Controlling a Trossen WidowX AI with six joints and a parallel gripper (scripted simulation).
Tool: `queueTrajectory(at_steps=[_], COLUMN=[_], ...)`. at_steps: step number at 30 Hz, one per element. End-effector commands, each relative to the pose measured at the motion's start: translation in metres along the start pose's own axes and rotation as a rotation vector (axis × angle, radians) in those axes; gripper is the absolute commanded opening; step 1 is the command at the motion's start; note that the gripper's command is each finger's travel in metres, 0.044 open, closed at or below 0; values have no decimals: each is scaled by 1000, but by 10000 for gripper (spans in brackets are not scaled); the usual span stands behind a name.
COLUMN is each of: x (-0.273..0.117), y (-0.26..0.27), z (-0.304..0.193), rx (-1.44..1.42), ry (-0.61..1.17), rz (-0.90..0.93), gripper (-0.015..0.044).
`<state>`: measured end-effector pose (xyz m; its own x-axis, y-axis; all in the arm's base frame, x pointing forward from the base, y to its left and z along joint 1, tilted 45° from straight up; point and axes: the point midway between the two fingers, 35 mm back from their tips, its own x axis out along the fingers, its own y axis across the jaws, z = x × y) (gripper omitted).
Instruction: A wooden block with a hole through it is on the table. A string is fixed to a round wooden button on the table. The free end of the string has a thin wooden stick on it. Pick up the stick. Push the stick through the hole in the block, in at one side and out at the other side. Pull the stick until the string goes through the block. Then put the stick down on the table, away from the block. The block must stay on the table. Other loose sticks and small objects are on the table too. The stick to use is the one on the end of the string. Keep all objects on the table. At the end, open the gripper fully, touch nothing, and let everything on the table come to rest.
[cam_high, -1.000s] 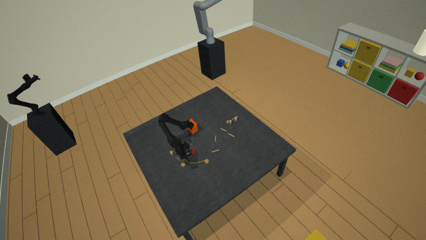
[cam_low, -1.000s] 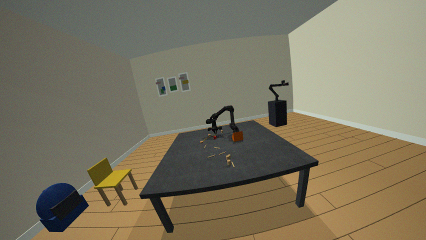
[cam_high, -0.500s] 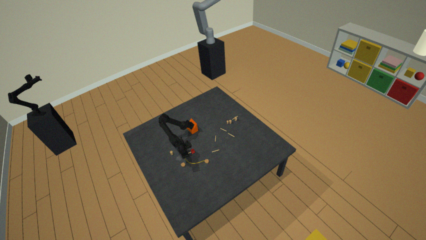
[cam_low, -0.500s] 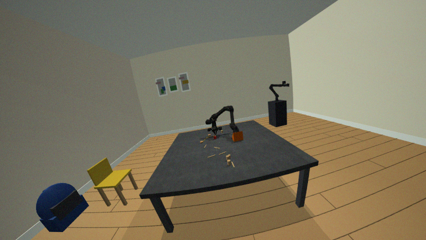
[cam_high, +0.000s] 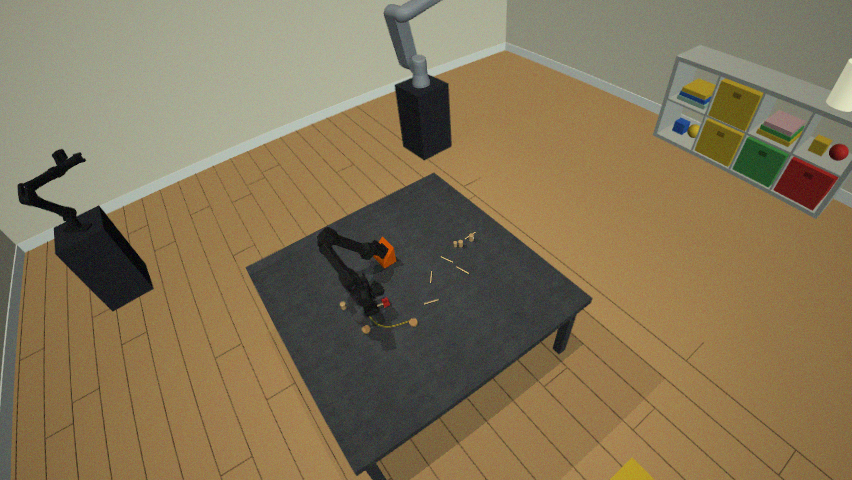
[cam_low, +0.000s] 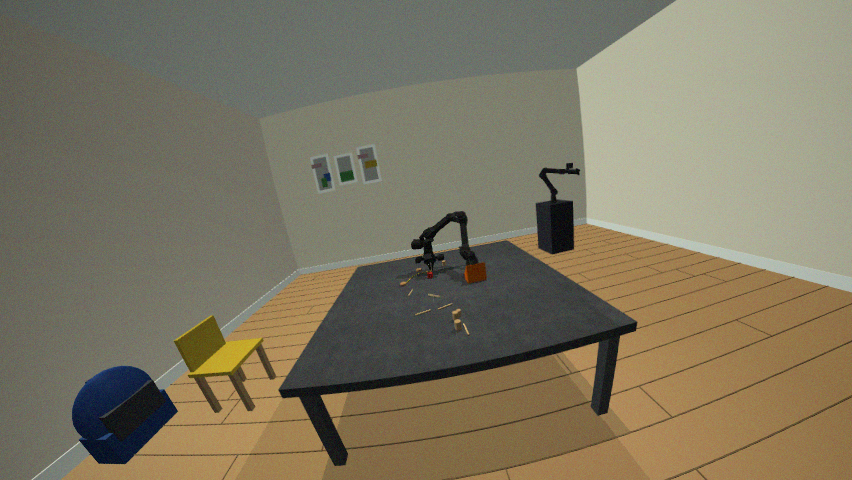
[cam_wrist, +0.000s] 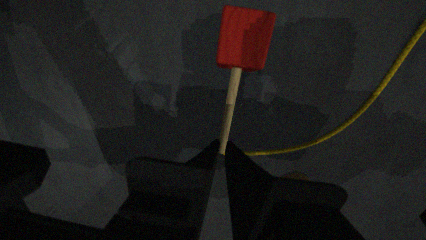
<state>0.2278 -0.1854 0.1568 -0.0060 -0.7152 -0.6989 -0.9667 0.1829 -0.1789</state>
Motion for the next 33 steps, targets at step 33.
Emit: queueTrajectory(at_steps=[33], x=[1], y=[2], z=[43], rx=[-1], ry=[2], rz=[5], gripper=[0])
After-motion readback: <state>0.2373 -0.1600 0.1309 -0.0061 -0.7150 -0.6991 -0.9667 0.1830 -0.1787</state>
